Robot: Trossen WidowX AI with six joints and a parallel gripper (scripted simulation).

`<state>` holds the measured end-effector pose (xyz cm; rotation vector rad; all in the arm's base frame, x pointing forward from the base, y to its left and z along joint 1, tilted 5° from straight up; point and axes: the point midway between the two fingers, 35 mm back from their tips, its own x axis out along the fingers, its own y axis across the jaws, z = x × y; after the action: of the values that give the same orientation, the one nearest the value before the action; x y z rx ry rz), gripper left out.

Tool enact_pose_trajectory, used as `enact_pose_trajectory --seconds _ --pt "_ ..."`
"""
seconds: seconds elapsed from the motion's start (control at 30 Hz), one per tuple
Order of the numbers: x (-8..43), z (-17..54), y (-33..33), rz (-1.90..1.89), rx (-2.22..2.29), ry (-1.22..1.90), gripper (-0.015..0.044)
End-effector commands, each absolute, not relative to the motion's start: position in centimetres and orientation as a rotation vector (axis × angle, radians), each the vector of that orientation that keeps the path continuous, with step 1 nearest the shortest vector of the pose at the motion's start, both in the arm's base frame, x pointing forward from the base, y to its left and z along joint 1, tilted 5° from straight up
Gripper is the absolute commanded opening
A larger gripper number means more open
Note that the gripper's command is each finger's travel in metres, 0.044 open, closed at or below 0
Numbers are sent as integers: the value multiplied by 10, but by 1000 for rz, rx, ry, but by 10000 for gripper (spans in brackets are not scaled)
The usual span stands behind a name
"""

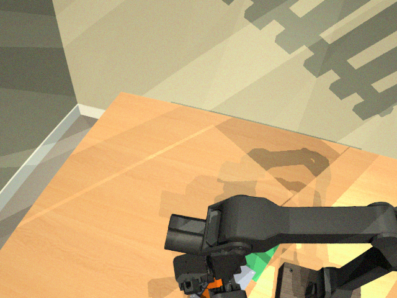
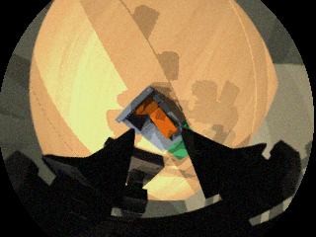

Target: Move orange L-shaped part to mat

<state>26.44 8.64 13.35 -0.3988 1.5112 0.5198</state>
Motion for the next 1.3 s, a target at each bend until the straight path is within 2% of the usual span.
enact_pose_trajectory --seconds 0.0,0.13,0.47,1.27 --pt "255 129 57 936 -823 1380 280" --pt "253 128 47 1095 -980 1301 280" --pt "253 127 47 1095 -980 1301 280" --pt "252 75 50 1095 -979 1301 280"
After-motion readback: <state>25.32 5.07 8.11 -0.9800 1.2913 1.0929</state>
